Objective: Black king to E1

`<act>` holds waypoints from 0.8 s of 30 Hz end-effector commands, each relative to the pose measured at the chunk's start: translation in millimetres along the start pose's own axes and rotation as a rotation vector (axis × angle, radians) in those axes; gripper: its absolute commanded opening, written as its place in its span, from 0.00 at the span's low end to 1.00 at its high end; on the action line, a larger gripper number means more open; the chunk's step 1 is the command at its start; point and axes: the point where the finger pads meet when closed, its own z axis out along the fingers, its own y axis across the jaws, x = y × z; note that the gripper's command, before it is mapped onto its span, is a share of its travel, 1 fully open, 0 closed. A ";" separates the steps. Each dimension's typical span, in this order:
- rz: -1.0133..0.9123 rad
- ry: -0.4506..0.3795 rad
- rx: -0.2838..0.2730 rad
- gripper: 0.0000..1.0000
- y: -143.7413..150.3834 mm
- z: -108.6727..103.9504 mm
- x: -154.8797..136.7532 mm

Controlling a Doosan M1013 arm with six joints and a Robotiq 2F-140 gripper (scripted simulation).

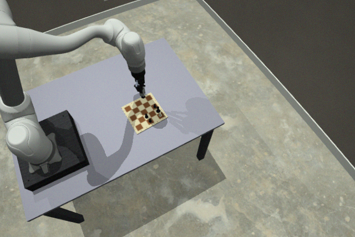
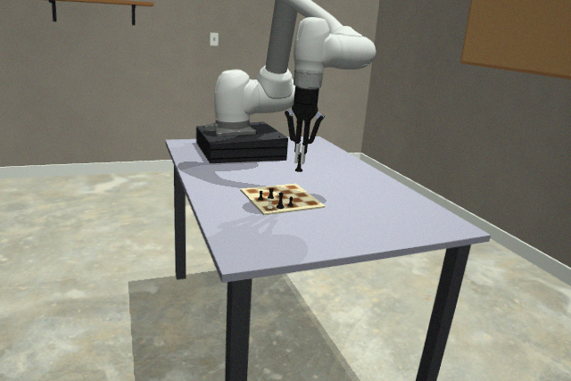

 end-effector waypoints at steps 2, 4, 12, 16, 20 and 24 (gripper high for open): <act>-0.336 0.009 -0.013 0.00 -2.9 -0.5 6.8; -0.450 0.006 -0.011 0.00 -4.1 -0.7 9.8; -0.868 -0.003 -0.004 0.00 -8.3 -1.1 19.7; -1.096 -0.009 0.004 0.00 -11.5 -1.4 26.9; -1.326 -0.014 0.015 0.00 -14.9 -1.6 34.4; -1.441 -0.016 0.021 0.00 -16.7 -1.6 38.3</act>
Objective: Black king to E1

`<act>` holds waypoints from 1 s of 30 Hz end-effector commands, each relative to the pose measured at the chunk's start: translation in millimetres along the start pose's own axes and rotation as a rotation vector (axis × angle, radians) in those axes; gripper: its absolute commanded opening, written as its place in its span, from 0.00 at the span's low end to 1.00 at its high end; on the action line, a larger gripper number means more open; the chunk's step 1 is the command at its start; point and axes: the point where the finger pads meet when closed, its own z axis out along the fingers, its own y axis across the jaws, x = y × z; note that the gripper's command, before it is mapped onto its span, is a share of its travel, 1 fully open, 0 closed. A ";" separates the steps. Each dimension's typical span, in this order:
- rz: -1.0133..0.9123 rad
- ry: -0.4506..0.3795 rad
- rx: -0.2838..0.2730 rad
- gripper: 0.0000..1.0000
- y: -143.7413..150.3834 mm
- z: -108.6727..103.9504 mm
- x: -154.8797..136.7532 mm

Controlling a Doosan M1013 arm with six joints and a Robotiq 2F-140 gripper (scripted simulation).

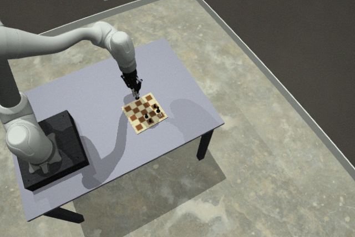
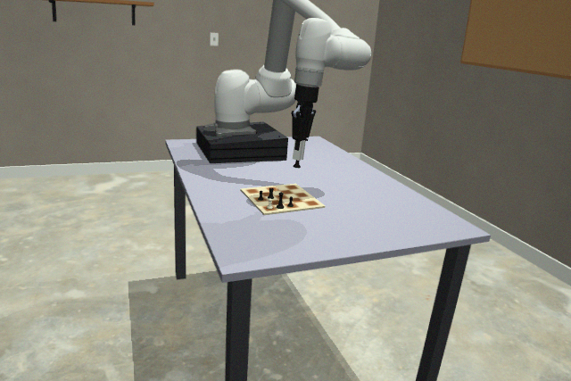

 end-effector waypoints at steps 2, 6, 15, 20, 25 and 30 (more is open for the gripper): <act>-0.321 -0.015 -0.012 0.00 5.9 -0.5 4.7; -0.535 -0.013 0.000 0.00 12.5 -0.8 10.1; -1.055 -0.003 0.030 0.00 26.6 -1.3 21.9; -1.309 0.006 0.044 0.00 30.8 -1.3 25.6; -1.596 0.019 0.061 0.00 37.3 -1.4 31.2; -1.885 0.037 0.077 0.00 42.7 -1.4 36.0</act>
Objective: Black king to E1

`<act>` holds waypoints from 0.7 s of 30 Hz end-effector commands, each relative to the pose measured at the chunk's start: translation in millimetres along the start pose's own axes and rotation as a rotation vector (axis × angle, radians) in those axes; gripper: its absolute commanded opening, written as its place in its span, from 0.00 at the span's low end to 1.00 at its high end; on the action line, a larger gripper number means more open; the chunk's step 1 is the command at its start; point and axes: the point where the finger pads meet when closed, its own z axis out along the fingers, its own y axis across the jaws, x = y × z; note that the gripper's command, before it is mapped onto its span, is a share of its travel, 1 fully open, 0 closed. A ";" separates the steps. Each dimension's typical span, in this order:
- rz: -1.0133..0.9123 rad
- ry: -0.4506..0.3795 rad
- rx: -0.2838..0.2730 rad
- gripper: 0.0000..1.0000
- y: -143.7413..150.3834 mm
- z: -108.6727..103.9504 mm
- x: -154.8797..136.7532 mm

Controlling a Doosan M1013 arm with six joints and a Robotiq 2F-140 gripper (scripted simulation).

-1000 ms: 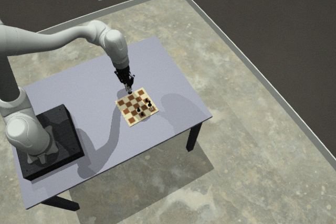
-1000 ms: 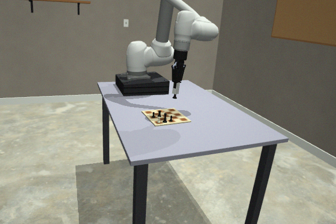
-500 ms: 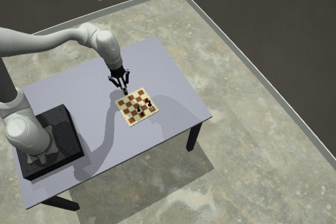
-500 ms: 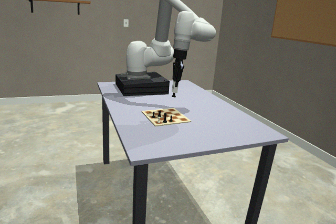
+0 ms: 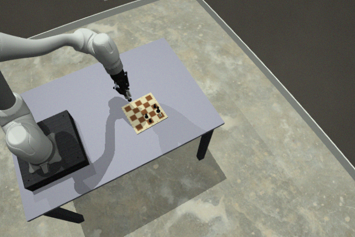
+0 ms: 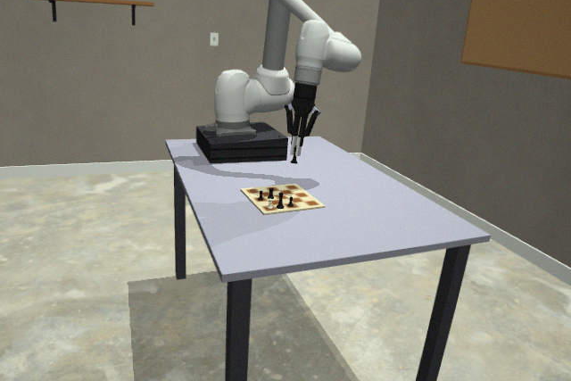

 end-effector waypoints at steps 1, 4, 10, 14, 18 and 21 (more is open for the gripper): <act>-0.278 -0.014 0.022 0.00 3.7 -0.6 -5.0; -0.336 -0.011 0.024 0.00 4.5 -0.7 -6.0; -0.758 0.014 0.033 0.00 8.1 -1.1 -10.8; -0.986 0.026 0.035 0.00 9.9 -1.2 -13.1; -1.211 0.036 0.037 0.00 11.0 -1.4 -14.7; -1.268 0.038 0.038 0.00 11.3 -1.4 -14.9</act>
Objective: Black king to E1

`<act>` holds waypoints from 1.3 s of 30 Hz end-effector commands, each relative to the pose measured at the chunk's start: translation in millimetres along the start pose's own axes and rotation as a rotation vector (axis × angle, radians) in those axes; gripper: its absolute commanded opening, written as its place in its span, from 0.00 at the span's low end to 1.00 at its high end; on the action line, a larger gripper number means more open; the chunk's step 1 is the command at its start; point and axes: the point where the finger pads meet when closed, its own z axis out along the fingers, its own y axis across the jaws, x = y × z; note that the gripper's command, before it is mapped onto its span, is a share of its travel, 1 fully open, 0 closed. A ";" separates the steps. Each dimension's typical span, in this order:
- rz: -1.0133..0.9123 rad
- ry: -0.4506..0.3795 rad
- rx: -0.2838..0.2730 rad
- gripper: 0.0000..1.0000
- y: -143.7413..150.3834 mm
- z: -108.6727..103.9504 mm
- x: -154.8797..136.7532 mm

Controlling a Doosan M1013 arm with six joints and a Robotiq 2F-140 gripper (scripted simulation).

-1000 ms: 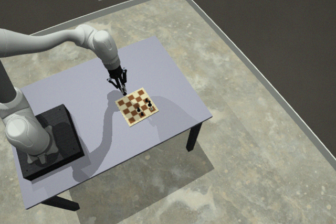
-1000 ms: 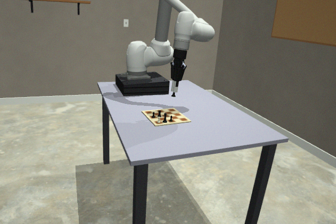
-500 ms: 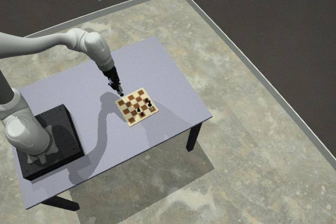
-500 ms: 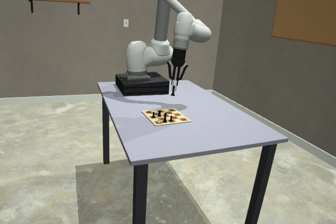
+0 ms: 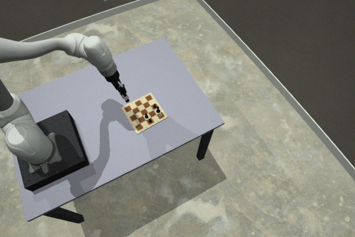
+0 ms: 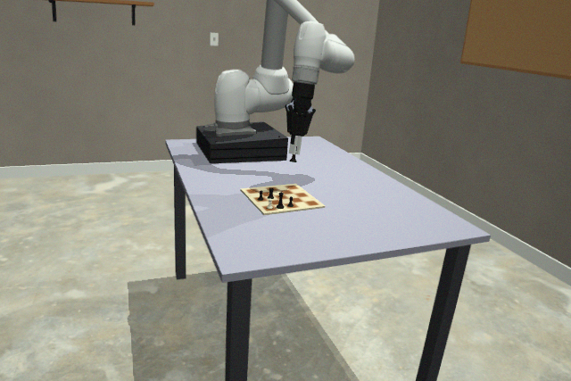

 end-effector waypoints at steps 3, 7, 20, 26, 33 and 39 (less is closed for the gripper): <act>-0.358 0.008 0.048 0.00 -0.6 -0.3 -1.3; -0.576 0.014 0.057 0.00 -0.9 -0.3 -1.7; -1.212 0.024 0.165 0.00 -0.9 -0.3 -1.8; -1.305 0.030 0.208 0.00 -1.0 0.2 -1.9; -1.305 0.030 0.208 0.00 -2.8 10.6 -2.9; -1.305 0.030 0.208 0.00 -6.2 30.2 -4.8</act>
